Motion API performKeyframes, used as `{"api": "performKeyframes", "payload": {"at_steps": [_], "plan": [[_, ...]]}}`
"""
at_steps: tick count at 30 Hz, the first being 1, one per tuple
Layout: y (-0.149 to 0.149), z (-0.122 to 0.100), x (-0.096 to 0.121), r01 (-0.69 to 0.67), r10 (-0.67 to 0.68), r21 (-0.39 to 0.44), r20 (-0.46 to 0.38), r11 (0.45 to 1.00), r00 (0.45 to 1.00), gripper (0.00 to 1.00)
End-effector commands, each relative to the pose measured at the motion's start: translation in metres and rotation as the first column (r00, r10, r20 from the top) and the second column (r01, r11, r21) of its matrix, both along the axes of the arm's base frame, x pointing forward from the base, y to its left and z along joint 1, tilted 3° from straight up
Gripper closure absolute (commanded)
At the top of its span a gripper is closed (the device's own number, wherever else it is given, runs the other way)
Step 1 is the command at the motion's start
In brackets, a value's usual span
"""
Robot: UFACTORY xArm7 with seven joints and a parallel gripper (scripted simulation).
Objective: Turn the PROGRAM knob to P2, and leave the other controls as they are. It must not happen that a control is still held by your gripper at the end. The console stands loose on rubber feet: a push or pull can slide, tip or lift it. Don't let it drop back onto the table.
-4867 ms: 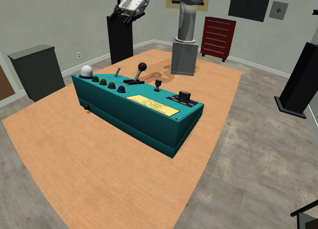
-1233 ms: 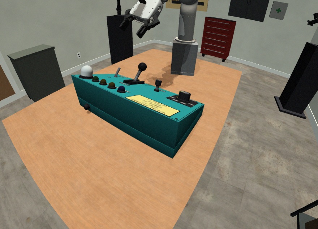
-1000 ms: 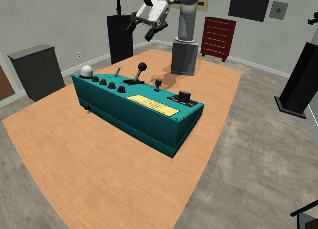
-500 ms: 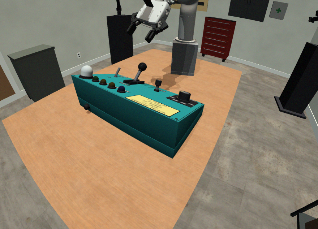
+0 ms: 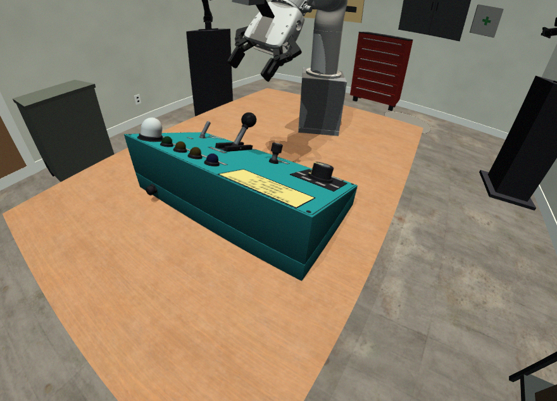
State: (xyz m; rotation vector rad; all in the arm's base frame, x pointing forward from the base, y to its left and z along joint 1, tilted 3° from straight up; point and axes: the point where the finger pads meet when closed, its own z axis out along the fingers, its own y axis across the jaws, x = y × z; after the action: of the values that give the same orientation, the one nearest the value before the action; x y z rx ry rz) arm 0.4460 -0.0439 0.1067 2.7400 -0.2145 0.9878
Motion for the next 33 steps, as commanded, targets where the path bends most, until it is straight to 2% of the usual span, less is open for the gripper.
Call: {"api": "performKeyframes", "payload": {"at_steps": [1,3,4,5,7,8,11,14,16,21,25,33], "plan": [[0.022,-0.009,0.003,0.000,0.001,0.019,-0.032,1.000,0.999,0.00],[0.059,-0.022,-0.001,-0.003,0.008,0.060,-0.080,0.998,0.997,0.00],[0.059,-0.022,-0.001,-0.003,0.008,0.060,-0.080,0.998,0.997,0.00],[0.076,-0.028,-0.004,-0.005,0.013,0.081,-0.104,0.997,0.995,0.00],[0.076,-0.028,-0.004,-0.005,0.013,0.081,-0.104,0.997,0.995,0.00],[0.093,-0.033,-0.007,-0.006,0.019,0.101,-0.126,0.995,0.992,0.00],[0.093,-0.033,-0.007,-0.006,0.019,0.101,-0.126,0.995,0.992,0.00],[0.136,-0.044,-0.018,-0.009,0.038,0.157,-0.183,0.988,0.982,0.00],[0.136,-0.044,-0.018,-0.009,0.038,0.157,-0.183,0.988,0.982,0.00],[0.179,-0.051,-0.032,-0.011,0.064,0.214,-0.240,0.977,0.969,0.00],[0.189,-0.052,-0.036,-0.011,0.071,0.228,-0.254,0.974,0.965,0.00],[0.190,-0.052,-0.036,-0.011,0.071,0.229,-0.254,0.973,0.965,0.00]]}}
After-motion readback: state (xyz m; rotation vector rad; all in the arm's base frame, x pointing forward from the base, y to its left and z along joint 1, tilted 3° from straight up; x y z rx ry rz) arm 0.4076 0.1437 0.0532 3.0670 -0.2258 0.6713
